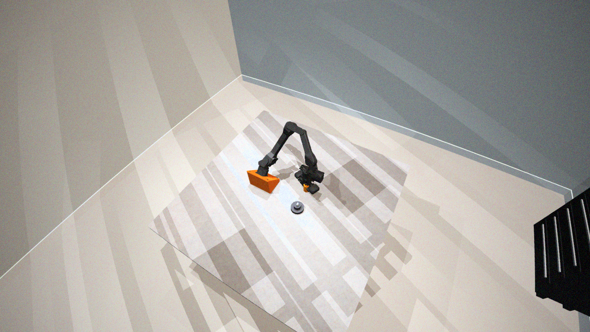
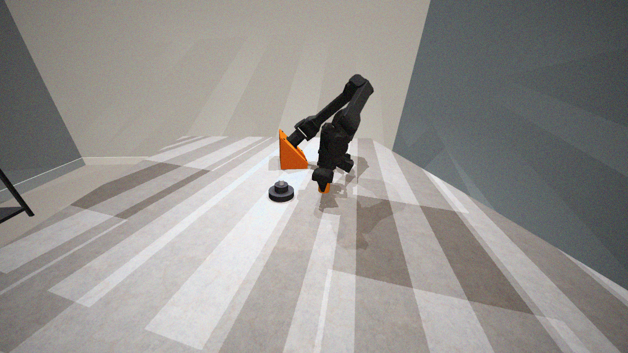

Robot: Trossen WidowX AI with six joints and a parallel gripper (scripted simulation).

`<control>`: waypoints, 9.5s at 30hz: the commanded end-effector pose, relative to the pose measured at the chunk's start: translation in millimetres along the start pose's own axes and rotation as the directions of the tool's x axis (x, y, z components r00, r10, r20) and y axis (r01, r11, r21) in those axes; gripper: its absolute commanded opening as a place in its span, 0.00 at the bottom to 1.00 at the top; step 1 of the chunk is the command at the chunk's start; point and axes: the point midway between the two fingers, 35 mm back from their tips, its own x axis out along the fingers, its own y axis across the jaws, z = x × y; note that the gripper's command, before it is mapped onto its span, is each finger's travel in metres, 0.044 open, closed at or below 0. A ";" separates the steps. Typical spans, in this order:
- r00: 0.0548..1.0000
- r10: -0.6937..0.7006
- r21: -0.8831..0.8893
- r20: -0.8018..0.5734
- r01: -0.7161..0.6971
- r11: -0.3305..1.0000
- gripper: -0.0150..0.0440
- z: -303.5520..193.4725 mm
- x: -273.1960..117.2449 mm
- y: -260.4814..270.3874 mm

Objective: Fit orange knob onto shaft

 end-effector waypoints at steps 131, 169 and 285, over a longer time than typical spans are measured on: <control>1.000 -0.003 0.008 -0.005 0.003 1.000 0.25 -1.0 -124.9 -12.9; 1.000 -0.005 0.004 -0.007 0.005 1.000 0.25 -82.0 -108.7 -58.9; 1.000 -0.004 -0.212 -0.005 0.003 0.977 0.25 -135.4 -62.0 -74.6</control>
